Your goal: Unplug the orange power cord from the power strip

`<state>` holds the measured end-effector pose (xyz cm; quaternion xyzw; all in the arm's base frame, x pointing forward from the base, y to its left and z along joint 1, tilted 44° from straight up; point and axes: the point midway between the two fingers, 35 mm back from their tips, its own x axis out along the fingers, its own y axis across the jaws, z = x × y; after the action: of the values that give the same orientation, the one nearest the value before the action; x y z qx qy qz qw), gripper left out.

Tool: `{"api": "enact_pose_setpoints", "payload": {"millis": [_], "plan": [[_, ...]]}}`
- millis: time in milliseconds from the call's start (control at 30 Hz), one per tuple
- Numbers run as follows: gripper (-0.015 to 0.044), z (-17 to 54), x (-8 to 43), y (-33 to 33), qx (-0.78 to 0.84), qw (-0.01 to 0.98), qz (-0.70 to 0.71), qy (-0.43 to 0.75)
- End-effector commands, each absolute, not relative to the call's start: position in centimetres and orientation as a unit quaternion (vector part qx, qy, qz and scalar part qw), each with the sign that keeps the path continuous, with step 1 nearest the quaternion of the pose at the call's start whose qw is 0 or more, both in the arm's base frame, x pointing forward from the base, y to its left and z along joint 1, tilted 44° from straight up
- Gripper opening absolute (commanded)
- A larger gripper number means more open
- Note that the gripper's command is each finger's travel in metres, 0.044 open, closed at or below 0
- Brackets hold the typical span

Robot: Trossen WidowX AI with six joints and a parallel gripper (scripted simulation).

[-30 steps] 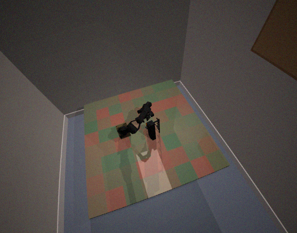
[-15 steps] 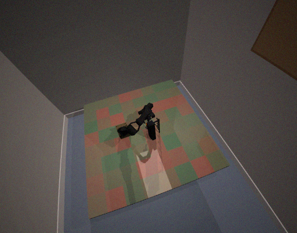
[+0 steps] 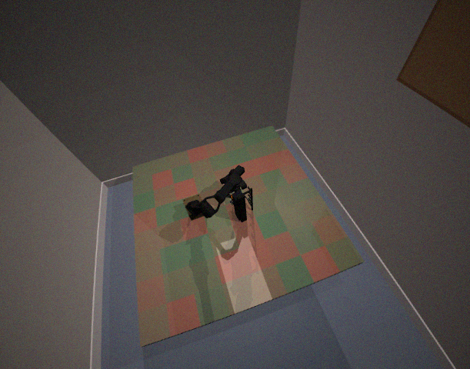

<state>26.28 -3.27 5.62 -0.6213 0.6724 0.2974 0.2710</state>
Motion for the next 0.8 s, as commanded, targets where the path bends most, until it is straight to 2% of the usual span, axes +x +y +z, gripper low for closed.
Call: {"api": "enact_pose_setpoints", "payload": {"millis": [0,433,567,767], "plan": [[0.0160,5.75,26.21,-3.54,-0.623,0.267,0.297,0.672],[0.0160,4.94,26.11,-4.31,-0.623,0.267,0.297,0.672],[0.0055,5.10,26.23,-4.11,-0.621,0.271,0.297,0.672],[0.0015,5.10,26.23,-4.11,-0.621,0.271,0.297,0.672]]}}
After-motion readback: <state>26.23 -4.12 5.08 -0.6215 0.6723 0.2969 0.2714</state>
